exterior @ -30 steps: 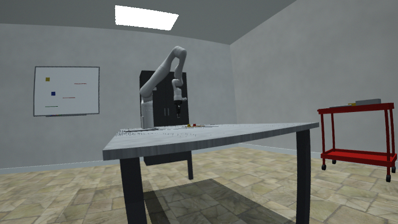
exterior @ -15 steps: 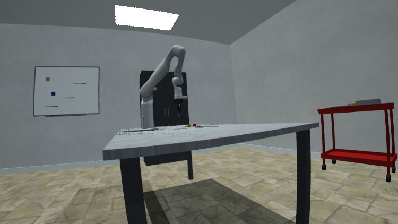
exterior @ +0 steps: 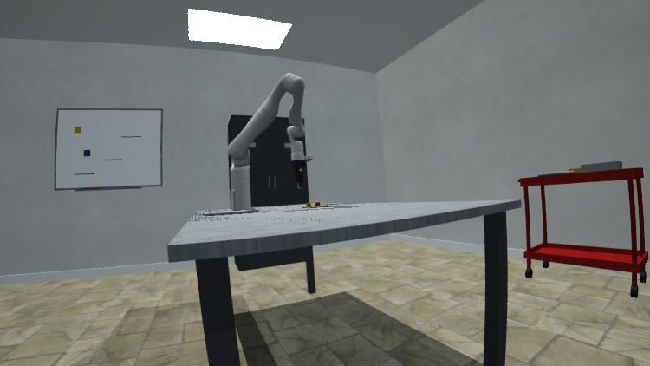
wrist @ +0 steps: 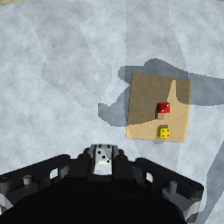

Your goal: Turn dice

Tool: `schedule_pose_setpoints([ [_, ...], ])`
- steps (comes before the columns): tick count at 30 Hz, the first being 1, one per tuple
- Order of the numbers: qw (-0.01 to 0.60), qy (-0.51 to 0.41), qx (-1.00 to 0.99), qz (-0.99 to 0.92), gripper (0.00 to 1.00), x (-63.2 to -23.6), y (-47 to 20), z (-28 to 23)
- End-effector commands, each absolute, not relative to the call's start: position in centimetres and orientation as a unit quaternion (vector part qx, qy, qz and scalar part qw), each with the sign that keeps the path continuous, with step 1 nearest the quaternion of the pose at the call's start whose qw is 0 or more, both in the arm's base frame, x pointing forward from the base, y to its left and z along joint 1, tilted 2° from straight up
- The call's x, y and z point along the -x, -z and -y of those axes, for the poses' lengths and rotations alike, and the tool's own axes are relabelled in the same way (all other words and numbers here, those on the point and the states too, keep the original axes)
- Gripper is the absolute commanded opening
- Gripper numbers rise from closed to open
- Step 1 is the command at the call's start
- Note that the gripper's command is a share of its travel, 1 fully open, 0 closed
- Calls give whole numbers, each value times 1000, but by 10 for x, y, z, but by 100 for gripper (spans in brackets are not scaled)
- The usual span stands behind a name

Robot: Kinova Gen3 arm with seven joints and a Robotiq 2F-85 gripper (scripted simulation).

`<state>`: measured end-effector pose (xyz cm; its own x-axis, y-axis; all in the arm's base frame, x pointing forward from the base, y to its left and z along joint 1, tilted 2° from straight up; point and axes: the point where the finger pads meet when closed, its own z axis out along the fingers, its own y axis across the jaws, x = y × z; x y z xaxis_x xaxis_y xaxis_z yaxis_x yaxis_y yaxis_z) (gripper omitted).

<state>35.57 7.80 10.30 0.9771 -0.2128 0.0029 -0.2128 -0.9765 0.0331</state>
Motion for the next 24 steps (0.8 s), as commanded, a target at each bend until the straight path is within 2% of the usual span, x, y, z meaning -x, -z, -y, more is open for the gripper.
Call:
schedule_pose_setpoints([
  [1,12,2,-993,115,15,-377,-103,-57],
  [5,12,2,-995,98,15,-403,-105,-24],
  [7,12,2,-995,98,15,-403,-105,-24],
  [16,13,5,-997,70,15,-438,-106,44],
  [24,14,5,-998,66,15,-442,-106,55],
])
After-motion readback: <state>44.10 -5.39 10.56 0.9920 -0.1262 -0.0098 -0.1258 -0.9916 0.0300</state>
